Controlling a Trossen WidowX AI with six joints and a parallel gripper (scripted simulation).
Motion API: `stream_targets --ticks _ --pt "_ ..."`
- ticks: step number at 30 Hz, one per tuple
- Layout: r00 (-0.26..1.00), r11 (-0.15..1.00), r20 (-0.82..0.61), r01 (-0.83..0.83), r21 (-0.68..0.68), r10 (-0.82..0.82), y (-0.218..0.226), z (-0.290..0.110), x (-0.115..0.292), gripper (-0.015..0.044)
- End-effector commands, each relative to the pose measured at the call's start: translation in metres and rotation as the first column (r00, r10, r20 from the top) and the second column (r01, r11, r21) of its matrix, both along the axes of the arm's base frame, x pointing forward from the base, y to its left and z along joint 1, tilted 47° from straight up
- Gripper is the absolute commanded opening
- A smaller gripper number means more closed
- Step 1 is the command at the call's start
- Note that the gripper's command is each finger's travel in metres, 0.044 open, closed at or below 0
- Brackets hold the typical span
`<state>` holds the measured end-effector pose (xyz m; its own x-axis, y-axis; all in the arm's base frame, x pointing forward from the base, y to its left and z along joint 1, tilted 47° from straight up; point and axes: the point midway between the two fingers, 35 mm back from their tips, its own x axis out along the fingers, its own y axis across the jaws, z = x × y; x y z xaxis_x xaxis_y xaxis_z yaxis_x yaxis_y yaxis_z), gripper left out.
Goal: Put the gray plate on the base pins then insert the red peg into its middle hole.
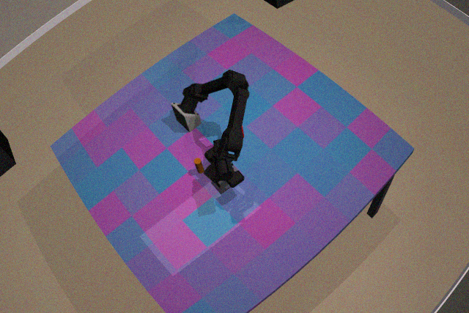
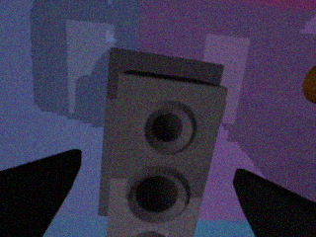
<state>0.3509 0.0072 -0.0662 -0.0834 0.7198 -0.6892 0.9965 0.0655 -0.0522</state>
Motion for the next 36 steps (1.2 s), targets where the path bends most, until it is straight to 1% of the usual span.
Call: stream_targets --ticks 1,3,5,12,18,22,26,30,34,36 --pt "1.0 1.0 0.018 0.01 -0.011 -0.01 -0.038 0.031 0.011 0.044" --pt "1.0 1.0 0.014 0.011 -0.009 -0.011 -0.063 0.055 0.011 0.044" --pt "1.0 1.0 0.012 0.01 -0.006 -0.01 -0.078 0.072 0.01 0.044" --pt "1.0 1.0 0.015 0.007 -0.005 -0.007 -0.081 0.074 0.012 0.044" --pt "0.985 0.994 0.132 -0.108 0.0 0.107 -0.044 0.132 -0.02 0.044" --pt "0.957 0.981 0.219 -0.194 -0.003 0.19 -0.015 0.166 -0.052 0.044" --pt "0.914 0.96 0.304 -0.278 -0.013 0.269 0.011 0.191 -0.09 0.044" --pt "0.867 0.938 0.373 -0.346 -0.025 0.33 0.032 0.204 -0.124 0.044" --pt "0.865 0.937 0.377 -0.349 -0.026 0.333 0.036 0.207 -0.122 0.044" --pt "0.865 0.937 0.377 -0.349 -0.026 0.333 0.041 0.202 -0.123 0.044"
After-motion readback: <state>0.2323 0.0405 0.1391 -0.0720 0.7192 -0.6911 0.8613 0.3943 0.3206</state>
